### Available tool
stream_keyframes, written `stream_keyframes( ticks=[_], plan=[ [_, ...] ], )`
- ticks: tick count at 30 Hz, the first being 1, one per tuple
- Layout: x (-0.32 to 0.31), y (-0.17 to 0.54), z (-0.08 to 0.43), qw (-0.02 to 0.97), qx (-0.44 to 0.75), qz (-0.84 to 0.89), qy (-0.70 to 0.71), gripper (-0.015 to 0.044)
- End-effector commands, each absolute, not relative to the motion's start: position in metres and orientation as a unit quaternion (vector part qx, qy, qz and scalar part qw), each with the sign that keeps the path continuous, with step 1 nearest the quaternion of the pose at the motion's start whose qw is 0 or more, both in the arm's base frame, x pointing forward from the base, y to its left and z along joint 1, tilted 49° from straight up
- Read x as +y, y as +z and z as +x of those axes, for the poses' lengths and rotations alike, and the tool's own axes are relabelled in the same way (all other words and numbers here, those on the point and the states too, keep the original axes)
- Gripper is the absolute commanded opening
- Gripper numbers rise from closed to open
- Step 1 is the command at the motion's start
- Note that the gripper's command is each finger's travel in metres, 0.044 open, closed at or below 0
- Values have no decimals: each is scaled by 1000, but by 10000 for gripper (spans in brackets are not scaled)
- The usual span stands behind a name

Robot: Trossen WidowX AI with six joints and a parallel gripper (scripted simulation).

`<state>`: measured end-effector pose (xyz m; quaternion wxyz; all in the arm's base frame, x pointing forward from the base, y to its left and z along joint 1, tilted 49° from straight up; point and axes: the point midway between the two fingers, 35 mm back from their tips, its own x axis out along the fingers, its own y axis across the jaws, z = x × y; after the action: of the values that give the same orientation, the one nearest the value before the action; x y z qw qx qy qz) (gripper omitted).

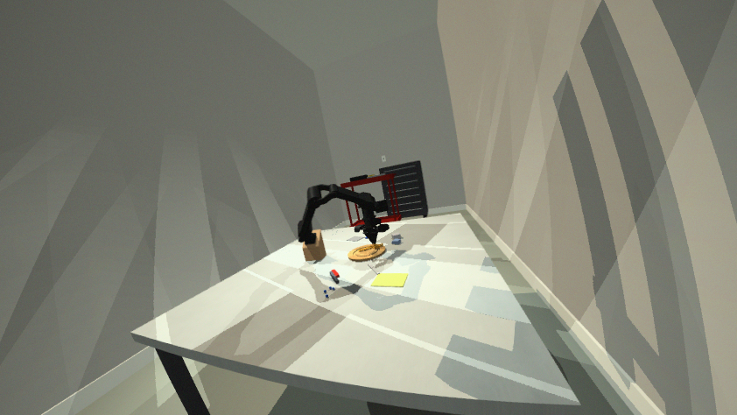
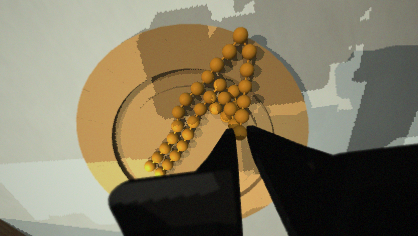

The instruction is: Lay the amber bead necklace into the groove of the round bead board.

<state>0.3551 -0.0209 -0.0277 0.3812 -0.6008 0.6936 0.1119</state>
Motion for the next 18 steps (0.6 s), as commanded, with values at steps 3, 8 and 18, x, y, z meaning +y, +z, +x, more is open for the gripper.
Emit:
stream_keyframes(
  ticks=[3,8,18],
  plan=[
    [-29,-19,343,382,692,-602,111,0],
    [-32,-21,343,382,692,-602,111,0],
    [-45,-32,343,382,692,-602,110,0]
  ],
)
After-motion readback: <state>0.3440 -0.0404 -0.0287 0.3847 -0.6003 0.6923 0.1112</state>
